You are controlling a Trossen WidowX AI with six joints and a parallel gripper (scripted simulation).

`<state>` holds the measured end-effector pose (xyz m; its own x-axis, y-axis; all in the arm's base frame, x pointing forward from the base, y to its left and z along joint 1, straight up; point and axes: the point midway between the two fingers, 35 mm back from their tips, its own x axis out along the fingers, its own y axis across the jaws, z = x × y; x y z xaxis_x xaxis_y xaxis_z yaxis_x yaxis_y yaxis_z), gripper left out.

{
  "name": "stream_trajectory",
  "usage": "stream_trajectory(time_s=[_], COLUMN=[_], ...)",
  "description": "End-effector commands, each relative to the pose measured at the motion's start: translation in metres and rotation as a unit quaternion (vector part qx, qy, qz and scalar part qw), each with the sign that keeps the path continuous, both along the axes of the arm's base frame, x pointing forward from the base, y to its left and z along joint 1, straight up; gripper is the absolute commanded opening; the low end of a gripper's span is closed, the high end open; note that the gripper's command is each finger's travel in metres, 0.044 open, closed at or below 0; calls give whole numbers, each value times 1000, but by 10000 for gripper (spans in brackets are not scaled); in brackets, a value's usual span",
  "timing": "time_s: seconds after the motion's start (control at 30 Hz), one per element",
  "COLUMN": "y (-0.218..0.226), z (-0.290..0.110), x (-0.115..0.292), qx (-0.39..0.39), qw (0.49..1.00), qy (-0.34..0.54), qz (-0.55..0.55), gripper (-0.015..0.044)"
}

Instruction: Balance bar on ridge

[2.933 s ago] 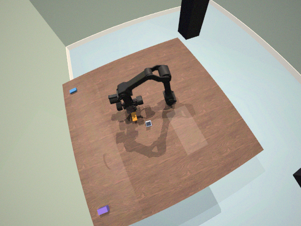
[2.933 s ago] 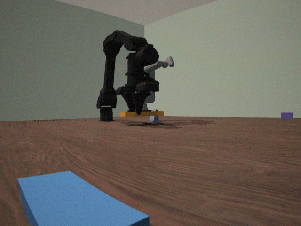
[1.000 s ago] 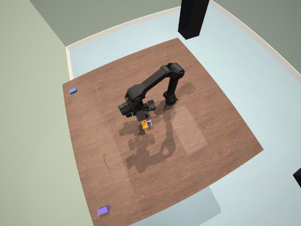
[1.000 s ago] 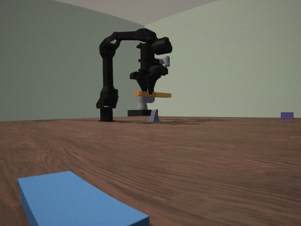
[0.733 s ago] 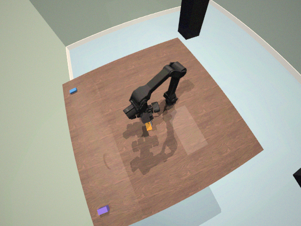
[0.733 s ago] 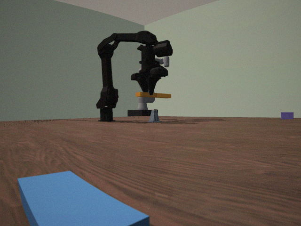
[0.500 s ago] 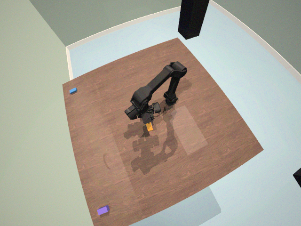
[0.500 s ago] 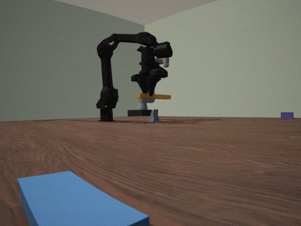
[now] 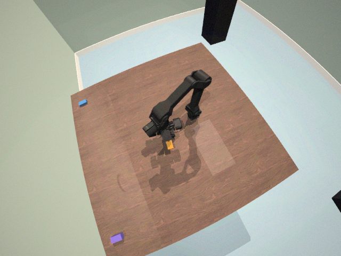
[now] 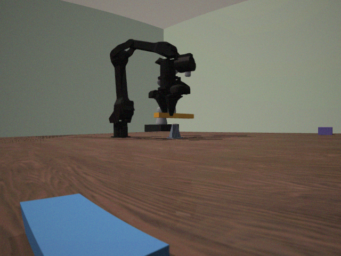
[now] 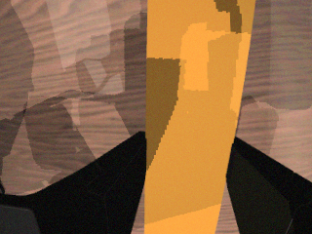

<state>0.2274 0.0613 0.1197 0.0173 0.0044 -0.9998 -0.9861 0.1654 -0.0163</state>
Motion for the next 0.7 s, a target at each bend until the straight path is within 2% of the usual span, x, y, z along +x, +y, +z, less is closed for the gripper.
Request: stream_trajectory(time_s=[0.0, 0.67], y=[0, 0], z=[-6, -15], x=[0, 0], qx=[0, 0], qw=[1000, 1000], qy=[-1, -1], qz=[-2, -2], gripper=[0, 0])
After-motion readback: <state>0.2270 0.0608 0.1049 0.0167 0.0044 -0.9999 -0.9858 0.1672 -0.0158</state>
